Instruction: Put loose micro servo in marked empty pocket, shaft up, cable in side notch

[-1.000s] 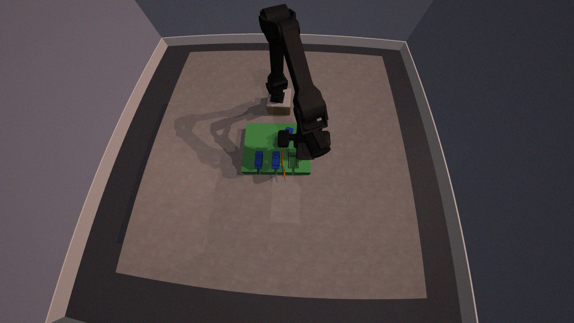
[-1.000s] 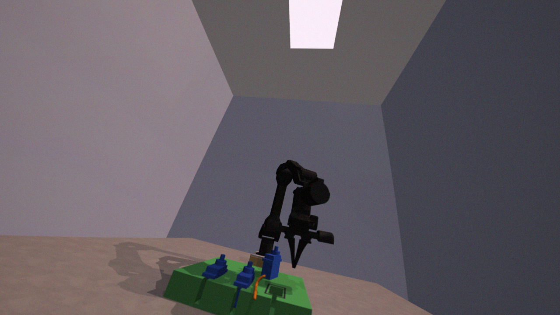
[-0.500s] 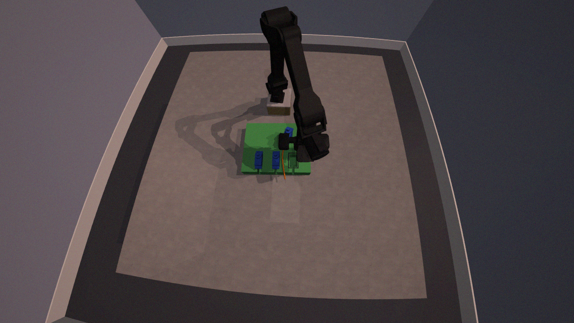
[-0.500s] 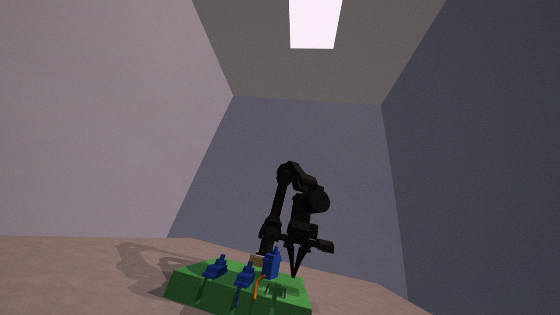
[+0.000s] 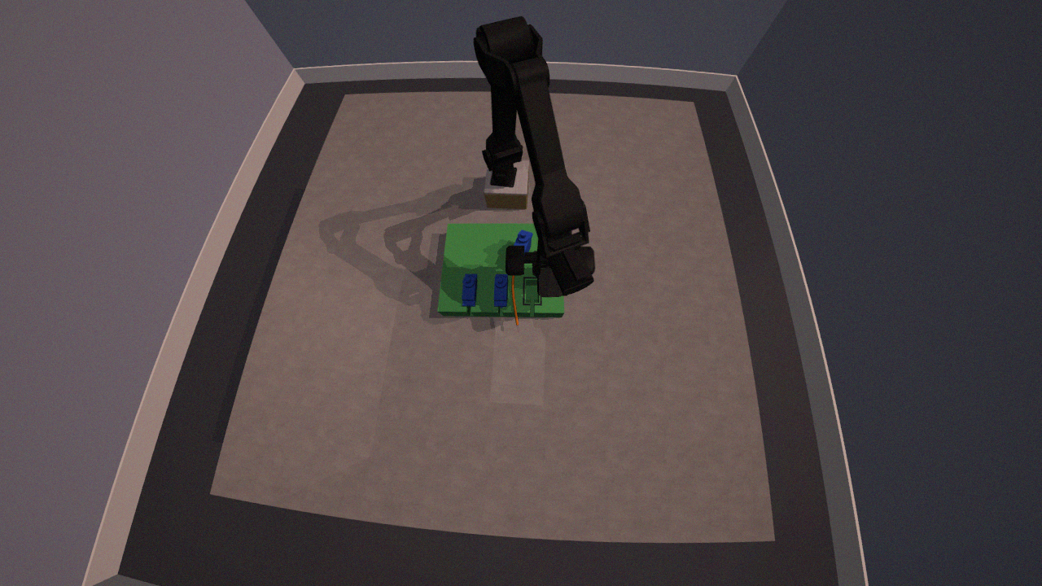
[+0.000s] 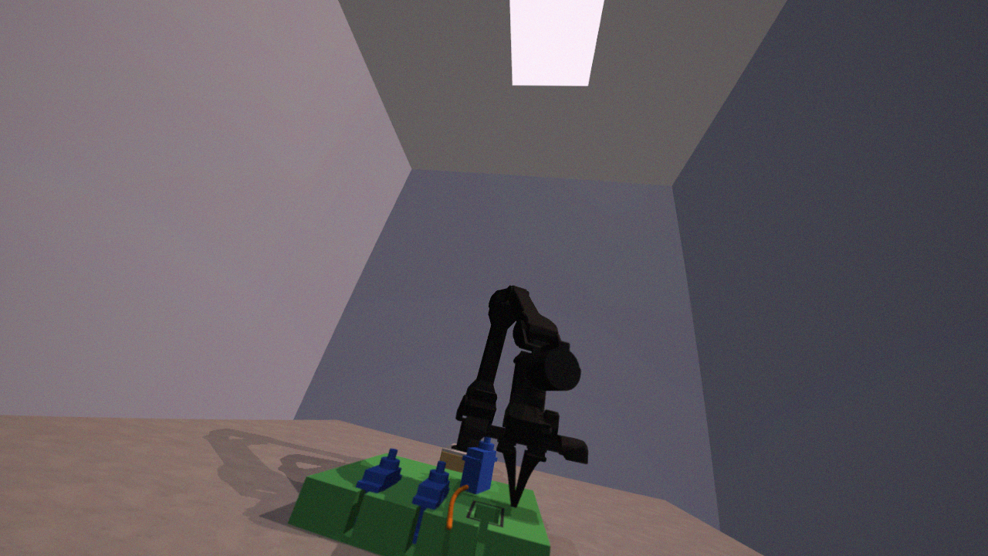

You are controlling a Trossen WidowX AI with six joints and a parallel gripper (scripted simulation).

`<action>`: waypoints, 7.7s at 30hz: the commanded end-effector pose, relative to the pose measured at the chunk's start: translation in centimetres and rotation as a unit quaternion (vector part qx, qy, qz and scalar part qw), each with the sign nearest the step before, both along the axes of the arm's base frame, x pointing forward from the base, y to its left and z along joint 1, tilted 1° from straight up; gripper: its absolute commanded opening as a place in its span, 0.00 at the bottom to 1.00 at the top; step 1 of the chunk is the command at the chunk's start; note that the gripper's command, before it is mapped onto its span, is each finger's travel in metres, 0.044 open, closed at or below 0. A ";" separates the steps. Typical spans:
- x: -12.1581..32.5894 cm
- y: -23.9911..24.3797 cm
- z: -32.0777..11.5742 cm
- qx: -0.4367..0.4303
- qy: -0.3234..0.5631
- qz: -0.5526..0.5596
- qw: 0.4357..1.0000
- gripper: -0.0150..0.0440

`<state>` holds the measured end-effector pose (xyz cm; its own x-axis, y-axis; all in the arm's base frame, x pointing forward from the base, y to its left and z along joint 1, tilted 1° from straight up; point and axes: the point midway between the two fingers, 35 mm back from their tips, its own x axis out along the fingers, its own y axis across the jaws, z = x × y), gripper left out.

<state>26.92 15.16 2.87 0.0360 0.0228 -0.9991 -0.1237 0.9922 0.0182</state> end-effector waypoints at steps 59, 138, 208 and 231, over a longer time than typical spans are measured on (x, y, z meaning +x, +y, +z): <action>1.1 -8.5 2.9 -0.006 -0.002 0.001 1.000 0.25; -4.9 -8.8 6.9 0.000 0.004 -0.167 0.986 0.25; 5.2 -3.0 7.5 0.000 -0.003 -0.068 0.998 0.25; 5.7 -3.0 6.6 -0.003 -0.004 0.002 1.000 0.25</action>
<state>32.55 12.20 9.78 0.0425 0.0171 -0.9989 -0.1216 0.9925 0.0118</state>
